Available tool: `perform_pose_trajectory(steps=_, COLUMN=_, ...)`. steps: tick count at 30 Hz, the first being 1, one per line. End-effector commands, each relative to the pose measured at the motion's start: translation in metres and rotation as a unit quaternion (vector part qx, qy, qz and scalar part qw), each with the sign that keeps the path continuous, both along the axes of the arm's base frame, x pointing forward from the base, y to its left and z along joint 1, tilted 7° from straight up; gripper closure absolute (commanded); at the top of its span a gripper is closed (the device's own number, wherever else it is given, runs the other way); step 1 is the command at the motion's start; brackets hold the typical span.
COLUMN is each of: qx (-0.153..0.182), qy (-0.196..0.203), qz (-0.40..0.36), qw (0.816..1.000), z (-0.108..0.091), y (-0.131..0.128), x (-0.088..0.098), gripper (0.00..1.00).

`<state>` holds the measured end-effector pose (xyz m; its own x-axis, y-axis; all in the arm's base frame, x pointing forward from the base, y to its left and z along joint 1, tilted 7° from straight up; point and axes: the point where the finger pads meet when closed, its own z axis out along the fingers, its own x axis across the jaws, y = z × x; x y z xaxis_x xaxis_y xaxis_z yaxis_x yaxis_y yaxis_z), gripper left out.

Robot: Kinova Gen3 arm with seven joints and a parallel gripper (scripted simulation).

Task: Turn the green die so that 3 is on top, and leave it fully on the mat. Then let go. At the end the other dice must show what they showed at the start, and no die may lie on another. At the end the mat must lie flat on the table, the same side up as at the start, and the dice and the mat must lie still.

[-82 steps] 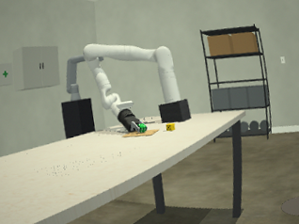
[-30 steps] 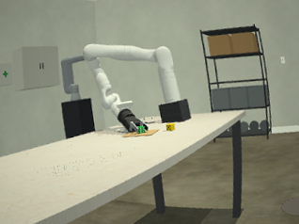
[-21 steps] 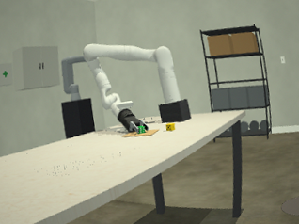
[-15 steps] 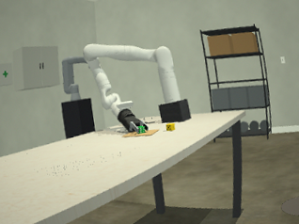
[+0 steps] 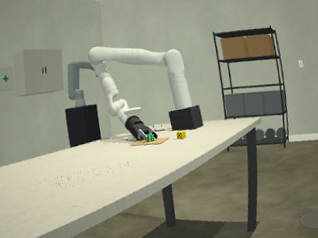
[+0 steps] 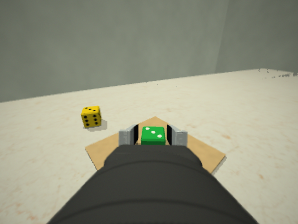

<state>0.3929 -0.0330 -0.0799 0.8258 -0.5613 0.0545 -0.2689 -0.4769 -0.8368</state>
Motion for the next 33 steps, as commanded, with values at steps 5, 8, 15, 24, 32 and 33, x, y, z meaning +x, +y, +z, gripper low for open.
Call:
perform_pose_trajectory(steps=5, qx=-0.005, qy=0.002, qz=-0.001, qw=1.0, z=-0.004, y=-0.003, x=-0.001, gripper=0.13)
perform_pose_trajectory(steps=8, qx=-0.005, qy=0.002, qz=-0.001, qw=1.0, z=-0.004, y=-0.003, x=-0.001, gripper=0.13)
perform_pose_trajectory(steps=15, qx=-0.005, qy=0.002, qz=-0.001, qw=1.0, z=-0.003, y=-0.005, x=-0.002, gripper=0.13)
perform_pose_trajectory(steps=24, qx=-0.005, qy=0.002, qz=-0.001, qw=1.0, z=0.008, y=-0.018, x=-0.012, gripper=0.13)
perform_pose_trajectory(steps=32, qx=-0.005, qy=0.002, qz=-0.001, qw=1.0, z=0.022, y=-0.035, x=-0.024, gripper=0.13)
perform_pose_trajectory(steps=33, qx=-0.005, qy=0.002, qz=-0.001, qw=1.0, z=0.023, y=-0.036, x=-0.025, gripper=0.13)
